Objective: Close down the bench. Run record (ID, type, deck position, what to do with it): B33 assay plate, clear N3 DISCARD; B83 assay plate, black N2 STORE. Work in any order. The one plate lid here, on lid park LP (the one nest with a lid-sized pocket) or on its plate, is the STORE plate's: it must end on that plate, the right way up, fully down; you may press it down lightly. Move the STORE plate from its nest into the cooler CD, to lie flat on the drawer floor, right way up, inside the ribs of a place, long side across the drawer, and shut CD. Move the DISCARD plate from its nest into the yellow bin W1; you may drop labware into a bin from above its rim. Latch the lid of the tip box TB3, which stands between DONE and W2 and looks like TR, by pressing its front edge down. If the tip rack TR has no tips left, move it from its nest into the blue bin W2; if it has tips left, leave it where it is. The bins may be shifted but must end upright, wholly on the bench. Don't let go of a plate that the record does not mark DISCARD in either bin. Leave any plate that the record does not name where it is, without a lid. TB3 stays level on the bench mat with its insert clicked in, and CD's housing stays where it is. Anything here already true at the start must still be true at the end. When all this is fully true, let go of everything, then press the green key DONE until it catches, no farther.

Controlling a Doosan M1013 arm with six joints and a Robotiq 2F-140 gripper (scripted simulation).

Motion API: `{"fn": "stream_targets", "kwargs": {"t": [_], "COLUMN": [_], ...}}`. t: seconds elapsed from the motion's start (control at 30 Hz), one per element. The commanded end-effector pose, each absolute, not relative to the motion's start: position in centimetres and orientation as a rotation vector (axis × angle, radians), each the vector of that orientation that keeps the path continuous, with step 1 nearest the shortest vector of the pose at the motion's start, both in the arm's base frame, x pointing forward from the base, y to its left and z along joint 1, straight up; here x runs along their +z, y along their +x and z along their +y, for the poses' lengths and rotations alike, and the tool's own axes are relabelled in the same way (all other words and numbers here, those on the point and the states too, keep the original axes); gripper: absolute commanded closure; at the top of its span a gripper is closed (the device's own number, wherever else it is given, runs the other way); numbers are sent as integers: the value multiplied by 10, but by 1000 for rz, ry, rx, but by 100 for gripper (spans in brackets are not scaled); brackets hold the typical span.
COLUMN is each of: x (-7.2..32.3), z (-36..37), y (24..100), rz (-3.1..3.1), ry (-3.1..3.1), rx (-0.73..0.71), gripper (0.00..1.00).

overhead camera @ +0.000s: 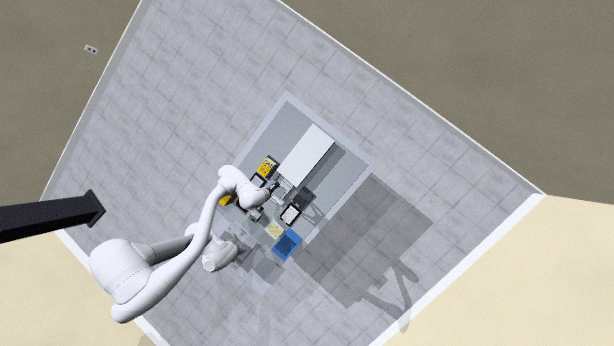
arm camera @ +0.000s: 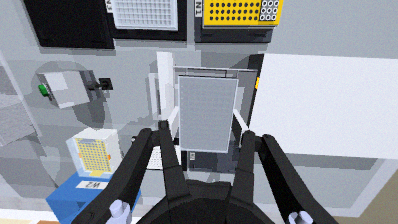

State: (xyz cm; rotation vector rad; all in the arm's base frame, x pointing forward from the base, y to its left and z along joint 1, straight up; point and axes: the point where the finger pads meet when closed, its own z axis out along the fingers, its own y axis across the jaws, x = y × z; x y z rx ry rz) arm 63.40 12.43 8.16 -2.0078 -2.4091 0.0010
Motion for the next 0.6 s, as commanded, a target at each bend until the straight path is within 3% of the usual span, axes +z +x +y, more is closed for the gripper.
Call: {"fn": "stream_targets", "kwargs": {"t": [0.0,0.57], "x": [77,57], "z": [124,124], "y": [634,634], "rz": [-2409,-2409], "ry": [-2008,-2008], "rx": [1,1], "gripper": [100,100]}}
